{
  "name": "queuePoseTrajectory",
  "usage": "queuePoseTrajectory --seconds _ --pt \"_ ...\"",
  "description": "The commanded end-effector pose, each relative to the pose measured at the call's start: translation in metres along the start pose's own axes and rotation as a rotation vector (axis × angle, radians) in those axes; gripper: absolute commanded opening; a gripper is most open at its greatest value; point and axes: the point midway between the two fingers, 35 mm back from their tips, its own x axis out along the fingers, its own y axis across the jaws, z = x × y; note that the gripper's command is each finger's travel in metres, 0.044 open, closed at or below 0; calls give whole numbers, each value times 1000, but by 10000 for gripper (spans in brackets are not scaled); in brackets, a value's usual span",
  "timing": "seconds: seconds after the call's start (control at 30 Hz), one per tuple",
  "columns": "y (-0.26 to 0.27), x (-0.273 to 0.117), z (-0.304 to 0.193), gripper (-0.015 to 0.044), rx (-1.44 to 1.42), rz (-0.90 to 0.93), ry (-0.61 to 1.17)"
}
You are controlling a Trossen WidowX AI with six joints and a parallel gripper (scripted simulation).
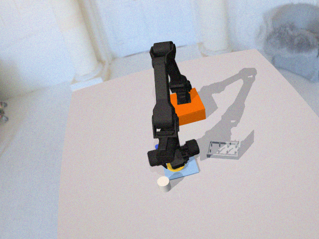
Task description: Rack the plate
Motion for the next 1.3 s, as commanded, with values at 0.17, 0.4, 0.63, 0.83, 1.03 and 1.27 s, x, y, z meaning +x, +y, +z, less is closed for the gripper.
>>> queuePoseTrajectory --seconds 0.17,0.4,0.63,0.83,1.03,1.27 --pt "-1 -11 3 198 -4 1 3" --pt "-3 -47 11 14 -4 1 2" --pt "-4 -83 14 0 -4 1 2" --pt "-5 -111 16 0 -4 1 1" --pt "-5 -138 16 0 -4 1 1" --pt "-4 -166 15 0 -4 1 1"
